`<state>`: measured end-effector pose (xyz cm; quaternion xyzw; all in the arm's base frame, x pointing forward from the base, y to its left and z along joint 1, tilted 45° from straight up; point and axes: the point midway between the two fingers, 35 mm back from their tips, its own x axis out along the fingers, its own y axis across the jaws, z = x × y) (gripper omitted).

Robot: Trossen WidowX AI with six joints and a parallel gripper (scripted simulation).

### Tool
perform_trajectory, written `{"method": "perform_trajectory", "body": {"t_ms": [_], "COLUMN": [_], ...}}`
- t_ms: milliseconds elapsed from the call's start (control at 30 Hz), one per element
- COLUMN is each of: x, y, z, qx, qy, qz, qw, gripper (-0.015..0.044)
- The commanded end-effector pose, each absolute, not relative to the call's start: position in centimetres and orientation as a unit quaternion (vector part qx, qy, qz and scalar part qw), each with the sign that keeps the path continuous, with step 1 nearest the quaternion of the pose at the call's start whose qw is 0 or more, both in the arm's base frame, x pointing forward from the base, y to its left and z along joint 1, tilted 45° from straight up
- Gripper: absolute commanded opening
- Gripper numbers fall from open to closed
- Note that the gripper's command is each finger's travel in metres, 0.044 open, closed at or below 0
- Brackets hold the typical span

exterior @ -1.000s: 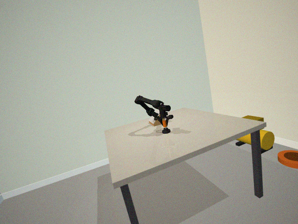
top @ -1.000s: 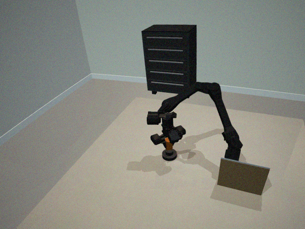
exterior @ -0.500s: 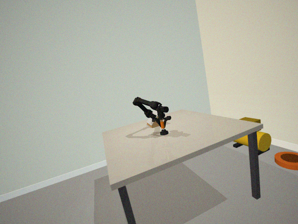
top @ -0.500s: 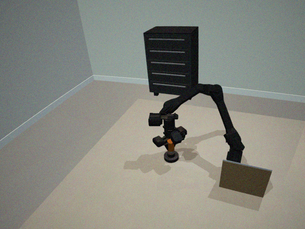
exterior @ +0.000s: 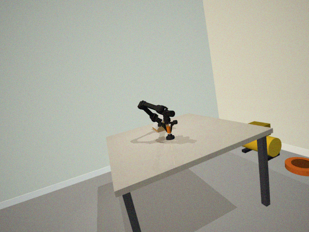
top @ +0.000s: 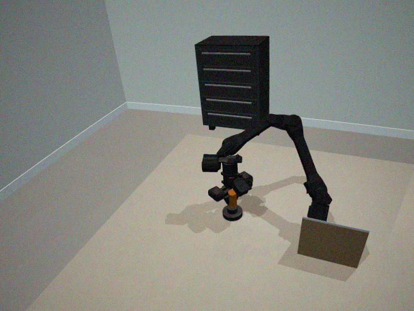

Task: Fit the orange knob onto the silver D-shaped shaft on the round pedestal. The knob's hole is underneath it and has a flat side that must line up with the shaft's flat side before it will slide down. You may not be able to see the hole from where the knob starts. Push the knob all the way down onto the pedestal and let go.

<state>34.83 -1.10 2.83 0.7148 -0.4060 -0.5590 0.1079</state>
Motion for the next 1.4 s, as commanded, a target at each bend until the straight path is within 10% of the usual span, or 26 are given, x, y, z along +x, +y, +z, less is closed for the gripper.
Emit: {"method": "perform_trajectory", "body": {"t_ms": [0,1367], "x": [34.94,34.98], "y": [-1.18,-0.97], "z": [2.89,3.20], "qx": [0.715,0.700], "qy": [-0.406,-0.345], "qz": [-0.559,-0.598], "qw": [0.108,0.182], "gripper": [0.0000,0.0000]}}
